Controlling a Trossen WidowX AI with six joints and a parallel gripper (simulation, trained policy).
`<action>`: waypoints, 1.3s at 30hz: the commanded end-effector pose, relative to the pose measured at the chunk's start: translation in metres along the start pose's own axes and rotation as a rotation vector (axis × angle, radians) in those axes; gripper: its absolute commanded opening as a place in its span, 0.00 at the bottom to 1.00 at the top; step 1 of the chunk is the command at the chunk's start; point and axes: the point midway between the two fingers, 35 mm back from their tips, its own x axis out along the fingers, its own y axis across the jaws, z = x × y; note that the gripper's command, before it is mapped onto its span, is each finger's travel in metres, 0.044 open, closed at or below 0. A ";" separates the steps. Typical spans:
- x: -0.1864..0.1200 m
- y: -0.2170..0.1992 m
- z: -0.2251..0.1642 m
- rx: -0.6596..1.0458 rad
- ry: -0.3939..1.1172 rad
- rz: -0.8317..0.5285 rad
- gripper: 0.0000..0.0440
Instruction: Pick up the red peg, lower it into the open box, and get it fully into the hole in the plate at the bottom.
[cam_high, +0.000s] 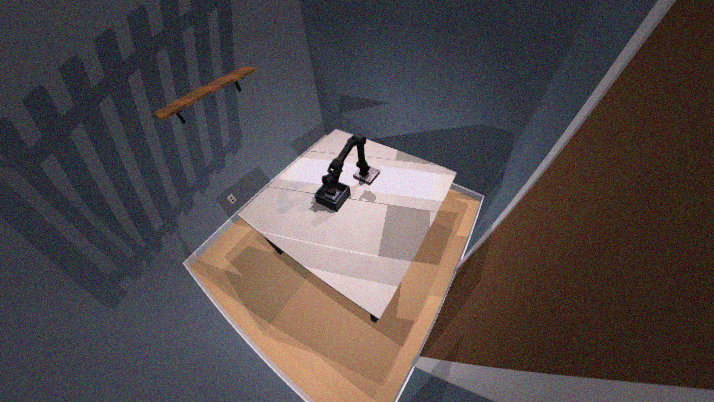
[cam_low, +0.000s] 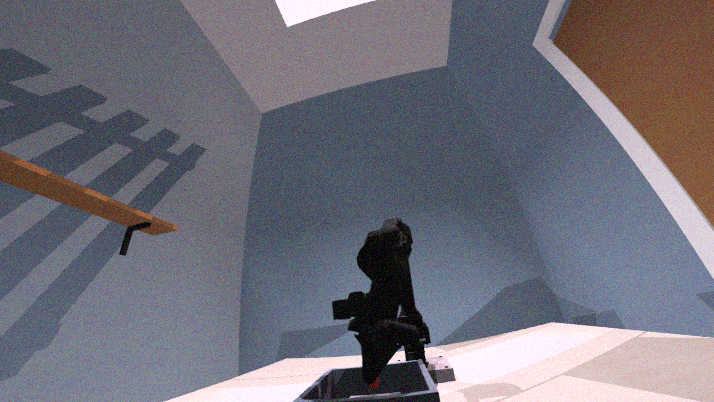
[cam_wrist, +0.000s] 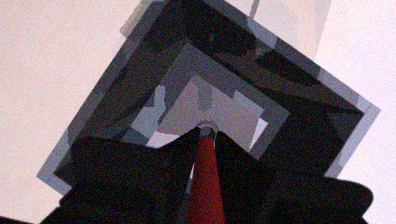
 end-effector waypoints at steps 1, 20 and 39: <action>0.014 0.000 0.000 -0.039 0.030 0.003 0.00; 0.030 0.015 0.018 -0.138 0.132 0.041 0.74; -0.012 0.080 0.052 -0.164 0.176 0.223 1.00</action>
